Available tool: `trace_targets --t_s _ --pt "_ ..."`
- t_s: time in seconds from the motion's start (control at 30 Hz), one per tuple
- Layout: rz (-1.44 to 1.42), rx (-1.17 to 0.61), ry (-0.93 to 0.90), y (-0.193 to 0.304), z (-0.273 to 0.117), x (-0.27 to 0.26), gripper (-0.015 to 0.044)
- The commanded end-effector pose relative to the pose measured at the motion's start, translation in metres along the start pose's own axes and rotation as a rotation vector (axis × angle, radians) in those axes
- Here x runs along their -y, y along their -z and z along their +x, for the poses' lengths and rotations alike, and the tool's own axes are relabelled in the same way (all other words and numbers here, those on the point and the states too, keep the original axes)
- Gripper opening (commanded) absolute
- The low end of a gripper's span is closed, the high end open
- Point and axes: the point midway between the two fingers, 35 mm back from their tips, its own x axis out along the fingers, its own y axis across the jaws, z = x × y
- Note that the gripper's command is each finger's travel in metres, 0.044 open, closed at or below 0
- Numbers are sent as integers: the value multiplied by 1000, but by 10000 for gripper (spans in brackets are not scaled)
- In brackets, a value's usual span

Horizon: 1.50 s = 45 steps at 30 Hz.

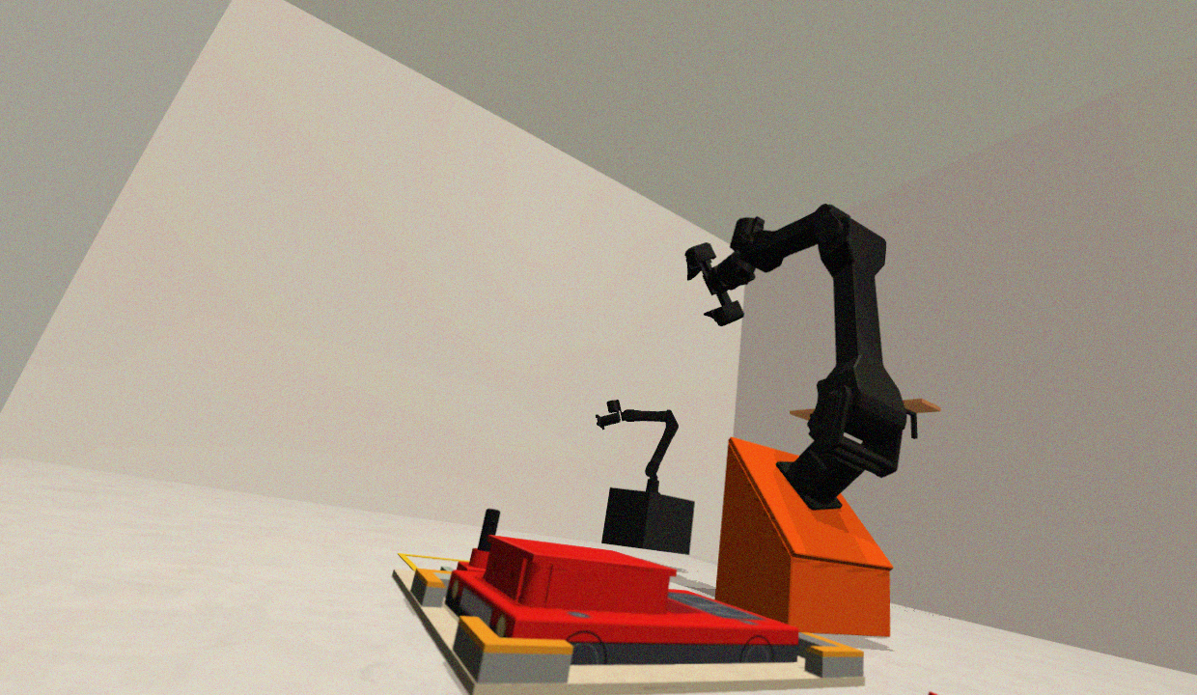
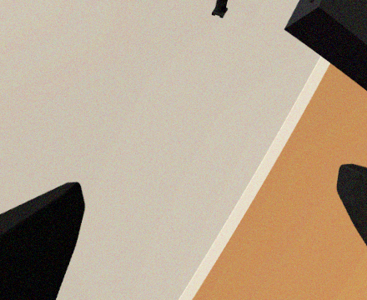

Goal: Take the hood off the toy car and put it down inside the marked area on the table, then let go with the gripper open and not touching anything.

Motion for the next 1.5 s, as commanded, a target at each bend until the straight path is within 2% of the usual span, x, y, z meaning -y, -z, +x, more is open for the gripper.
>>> trace_targets --t_s 0.0,0.37,0.73,1.1,1.47 --pt "-141 -129 -57 59 -19 -41 440" --pt "-479 -405 -189 208 -92 -108 440" --pt "-849 -713 -353 352 -197 -127 440" --pt "-1208 -1032 -520 469 -329 -92 440" --pt "-1573 -1378 -711 539 -472 -10 440"
